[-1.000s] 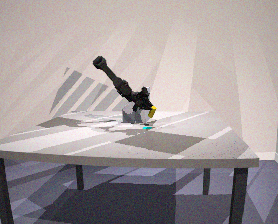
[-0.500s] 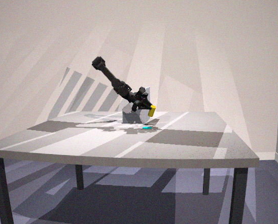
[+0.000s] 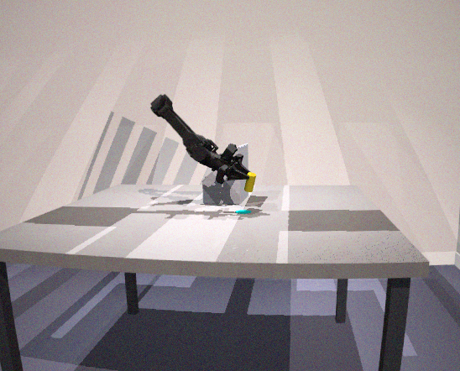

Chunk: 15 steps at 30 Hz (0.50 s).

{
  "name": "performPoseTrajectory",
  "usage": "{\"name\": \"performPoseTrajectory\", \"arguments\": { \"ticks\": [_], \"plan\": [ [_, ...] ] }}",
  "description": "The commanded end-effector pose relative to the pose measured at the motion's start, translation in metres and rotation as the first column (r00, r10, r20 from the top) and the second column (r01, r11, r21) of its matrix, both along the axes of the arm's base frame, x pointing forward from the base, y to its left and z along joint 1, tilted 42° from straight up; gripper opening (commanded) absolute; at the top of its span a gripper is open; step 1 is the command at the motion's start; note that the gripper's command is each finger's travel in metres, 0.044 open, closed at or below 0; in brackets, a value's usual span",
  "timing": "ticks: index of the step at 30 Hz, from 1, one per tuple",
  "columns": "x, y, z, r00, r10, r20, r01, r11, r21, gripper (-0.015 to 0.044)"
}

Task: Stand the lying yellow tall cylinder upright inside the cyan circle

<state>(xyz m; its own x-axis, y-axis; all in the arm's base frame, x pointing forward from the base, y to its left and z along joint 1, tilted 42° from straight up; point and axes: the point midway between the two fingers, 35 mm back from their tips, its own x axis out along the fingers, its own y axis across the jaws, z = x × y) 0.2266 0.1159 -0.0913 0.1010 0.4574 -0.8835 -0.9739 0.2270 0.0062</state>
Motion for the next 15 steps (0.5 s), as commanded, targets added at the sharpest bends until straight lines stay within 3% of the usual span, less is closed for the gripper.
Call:
{"name": "performPoseTrajectory", "arguments": {
  "ticks": [1, 15],
  "plan": [
    [-0.0013, -0.0009, 0.0032, 1.000, 0.007, 0.022, -0.007, 1.000, 0.026, 0.0105],
    [-0.0019, -0.0029, 0.0124, 0.994, 0.024, 0.102, -0.034, 0.994, 0.100, 0.0105]
  ]
}}
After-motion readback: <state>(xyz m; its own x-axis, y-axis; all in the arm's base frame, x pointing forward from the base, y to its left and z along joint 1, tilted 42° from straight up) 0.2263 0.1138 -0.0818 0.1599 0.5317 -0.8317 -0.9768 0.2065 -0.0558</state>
